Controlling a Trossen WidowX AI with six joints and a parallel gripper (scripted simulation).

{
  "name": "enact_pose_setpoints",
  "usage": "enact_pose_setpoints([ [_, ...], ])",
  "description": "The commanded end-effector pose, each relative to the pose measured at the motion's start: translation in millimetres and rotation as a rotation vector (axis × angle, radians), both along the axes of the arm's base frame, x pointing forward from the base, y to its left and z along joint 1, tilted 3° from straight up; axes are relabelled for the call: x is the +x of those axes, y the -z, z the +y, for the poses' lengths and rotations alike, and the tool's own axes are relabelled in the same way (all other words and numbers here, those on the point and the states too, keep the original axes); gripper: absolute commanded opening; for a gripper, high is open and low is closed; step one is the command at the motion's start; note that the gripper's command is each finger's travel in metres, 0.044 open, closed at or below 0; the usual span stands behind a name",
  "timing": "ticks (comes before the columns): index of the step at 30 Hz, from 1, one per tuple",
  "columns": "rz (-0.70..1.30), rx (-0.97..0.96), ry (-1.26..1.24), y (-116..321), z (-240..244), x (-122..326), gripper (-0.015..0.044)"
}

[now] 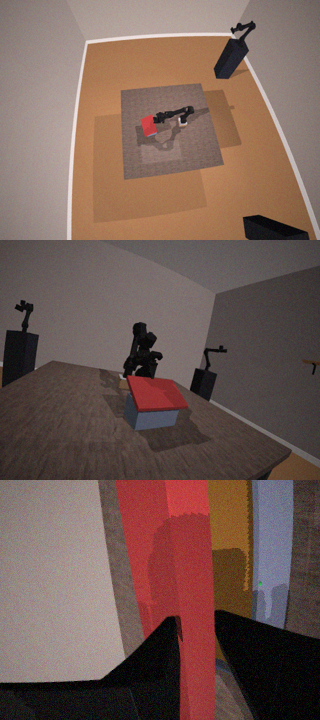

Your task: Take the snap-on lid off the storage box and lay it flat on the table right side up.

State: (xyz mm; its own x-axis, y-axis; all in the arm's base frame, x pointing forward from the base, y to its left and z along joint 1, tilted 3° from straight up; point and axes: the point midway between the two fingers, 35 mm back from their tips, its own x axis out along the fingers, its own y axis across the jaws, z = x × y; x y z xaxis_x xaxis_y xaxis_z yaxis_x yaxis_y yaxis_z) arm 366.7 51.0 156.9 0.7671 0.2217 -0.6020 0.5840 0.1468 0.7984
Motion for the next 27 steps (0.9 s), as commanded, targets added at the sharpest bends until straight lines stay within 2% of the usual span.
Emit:
enact_pose_setpoints([
  [1, -0.03, 0.004, 0.004, -16, 0, 2, 0.0],
  [27, -0.03, 0.004, 0.004, -50, -2, -1, 0.0],
])
